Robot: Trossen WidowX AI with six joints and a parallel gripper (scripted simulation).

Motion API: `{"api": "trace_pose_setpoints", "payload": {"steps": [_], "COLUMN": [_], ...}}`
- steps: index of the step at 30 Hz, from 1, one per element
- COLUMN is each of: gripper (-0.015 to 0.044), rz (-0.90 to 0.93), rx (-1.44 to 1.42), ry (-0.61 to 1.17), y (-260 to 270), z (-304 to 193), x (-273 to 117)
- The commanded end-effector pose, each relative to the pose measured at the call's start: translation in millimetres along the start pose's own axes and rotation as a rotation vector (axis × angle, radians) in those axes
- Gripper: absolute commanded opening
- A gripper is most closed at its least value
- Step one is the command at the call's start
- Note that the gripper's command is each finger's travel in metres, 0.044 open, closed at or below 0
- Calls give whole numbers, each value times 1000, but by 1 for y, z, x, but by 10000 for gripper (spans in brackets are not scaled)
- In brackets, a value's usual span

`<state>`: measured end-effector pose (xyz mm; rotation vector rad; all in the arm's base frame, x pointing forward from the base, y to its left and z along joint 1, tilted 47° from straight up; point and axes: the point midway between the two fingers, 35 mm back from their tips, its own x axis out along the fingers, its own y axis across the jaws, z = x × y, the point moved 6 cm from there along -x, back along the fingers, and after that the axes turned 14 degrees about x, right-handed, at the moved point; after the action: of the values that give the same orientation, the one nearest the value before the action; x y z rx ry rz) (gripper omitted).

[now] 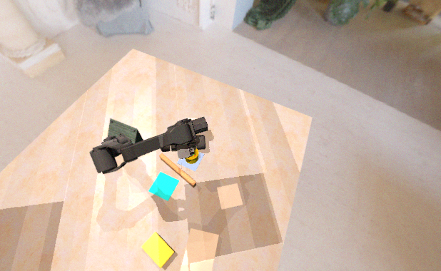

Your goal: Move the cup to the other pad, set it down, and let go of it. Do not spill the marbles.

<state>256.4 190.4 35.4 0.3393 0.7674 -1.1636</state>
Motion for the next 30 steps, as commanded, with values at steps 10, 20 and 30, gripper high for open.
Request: {"api": "trace_pose_setpoints", "payload": {"steps": [10, 20, 30], "gripper": [167, 167, 167], "rz": [-10, -10, -11], "rx": [-5, -5, -5], "ry": [-7, -8, -10], "y": [-1, -1, -2], "z": [1, 1, 2], "x": [25, 42, 57]}}
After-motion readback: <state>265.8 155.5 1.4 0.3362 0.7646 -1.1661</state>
